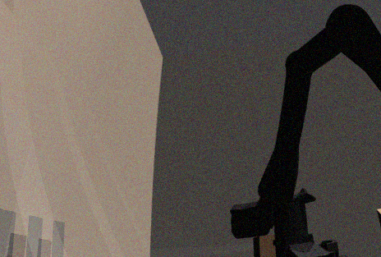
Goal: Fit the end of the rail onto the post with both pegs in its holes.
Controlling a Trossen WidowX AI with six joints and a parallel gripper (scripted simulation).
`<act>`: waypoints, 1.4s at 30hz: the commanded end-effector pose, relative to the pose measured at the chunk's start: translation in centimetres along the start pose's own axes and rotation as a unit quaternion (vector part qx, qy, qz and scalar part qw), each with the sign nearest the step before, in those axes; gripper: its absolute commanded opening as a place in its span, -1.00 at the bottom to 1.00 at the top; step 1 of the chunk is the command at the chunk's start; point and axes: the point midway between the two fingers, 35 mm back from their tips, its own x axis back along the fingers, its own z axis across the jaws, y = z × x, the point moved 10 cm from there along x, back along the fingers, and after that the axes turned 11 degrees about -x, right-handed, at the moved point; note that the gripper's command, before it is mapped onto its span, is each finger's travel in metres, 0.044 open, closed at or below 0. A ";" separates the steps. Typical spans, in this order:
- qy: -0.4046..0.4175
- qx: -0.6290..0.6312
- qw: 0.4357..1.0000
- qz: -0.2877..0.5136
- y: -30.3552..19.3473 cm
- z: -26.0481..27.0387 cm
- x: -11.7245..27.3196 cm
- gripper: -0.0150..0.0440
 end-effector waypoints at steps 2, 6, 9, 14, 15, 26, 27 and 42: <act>-0.001 -0.003 1.000 -0.002 0.0 0.0 0.0 0.02; -0.001 -0.003 1.000 -0.002 0.0 0.0 0.0 -0.33; -0.001 -0.003 1.000 -0.002 0.0 0.0 0.0 -0.40; -0.001 -0.003 1.000 -0.002 0.0 0.0 0.0 -0.49; -0.001 -0.003 1.000 -0.002 0.0 0.0 0.0 -0.49; -0.001 -0.003 1.000 -0.002 0.0 0.0 0.0 -0.49; -0.001 -0.003 1.000 -0.002 0.0 0.0 0.1 -0.49; -0.001 -0.003 1.000 -0.001 0.0 -0.1 0.9 -0.49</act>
